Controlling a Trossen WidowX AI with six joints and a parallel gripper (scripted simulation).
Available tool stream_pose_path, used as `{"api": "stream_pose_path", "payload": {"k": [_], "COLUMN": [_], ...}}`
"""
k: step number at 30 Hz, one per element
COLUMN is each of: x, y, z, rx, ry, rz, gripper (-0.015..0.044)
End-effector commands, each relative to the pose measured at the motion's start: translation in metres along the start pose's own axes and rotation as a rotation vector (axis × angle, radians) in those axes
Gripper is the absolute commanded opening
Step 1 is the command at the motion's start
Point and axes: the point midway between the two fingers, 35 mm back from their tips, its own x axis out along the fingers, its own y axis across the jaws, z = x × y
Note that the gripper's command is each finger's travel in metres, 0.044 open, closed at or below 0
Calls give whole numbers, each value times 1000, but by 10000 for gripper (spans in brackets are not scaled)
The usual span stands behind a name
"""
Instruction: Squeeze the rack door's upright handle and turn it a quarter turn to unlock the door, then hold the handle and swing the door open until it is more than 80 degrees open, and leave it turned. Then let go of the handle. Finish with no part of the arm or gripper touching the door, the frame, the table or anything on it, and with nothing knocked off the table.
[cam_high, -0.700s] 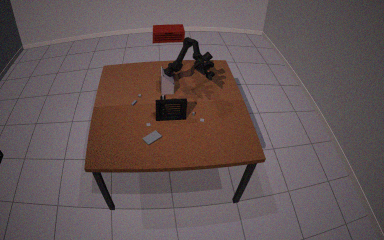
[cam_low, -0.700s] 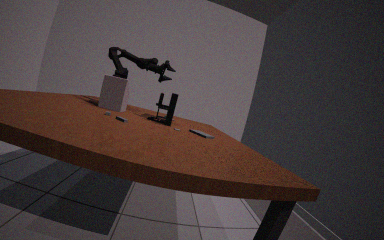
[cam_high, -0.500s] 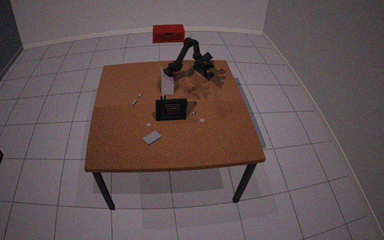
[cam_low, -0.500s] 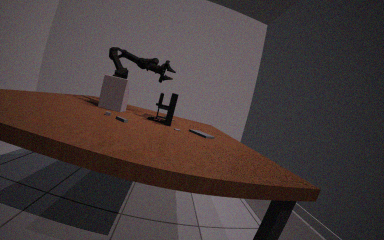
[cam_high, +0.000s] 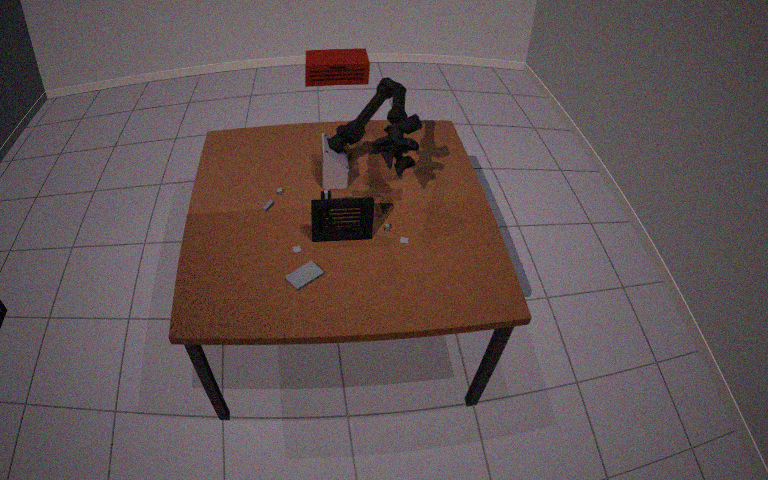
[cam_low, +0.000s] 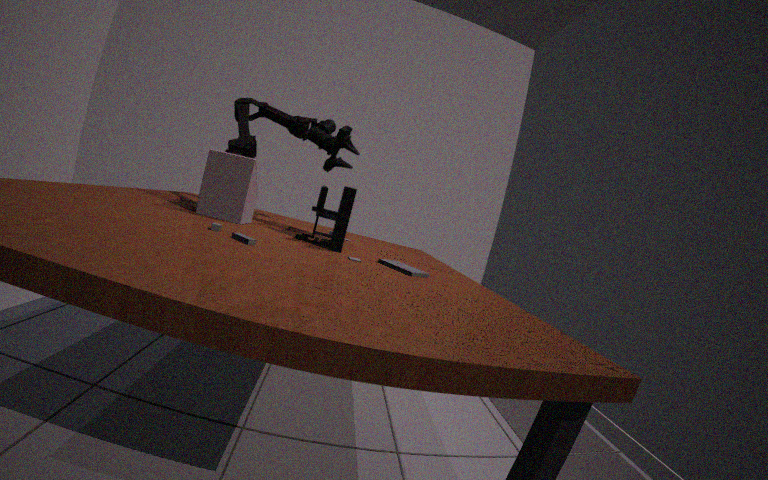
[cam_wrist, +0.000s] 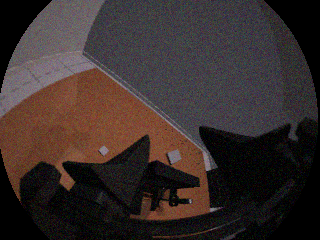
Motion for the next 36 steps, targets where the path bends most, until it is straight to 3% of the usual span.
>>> {"api": "stream_pose_path", "payload": {"k": [1,18,36], "x": [11,46,52], "y": [-5,-33,-56], "z": [-12,-89,-165], "rx": [-12,25,196], "ry": [82,473,805], "rz": [19,134,317], "gripper": [298,298,298]}}
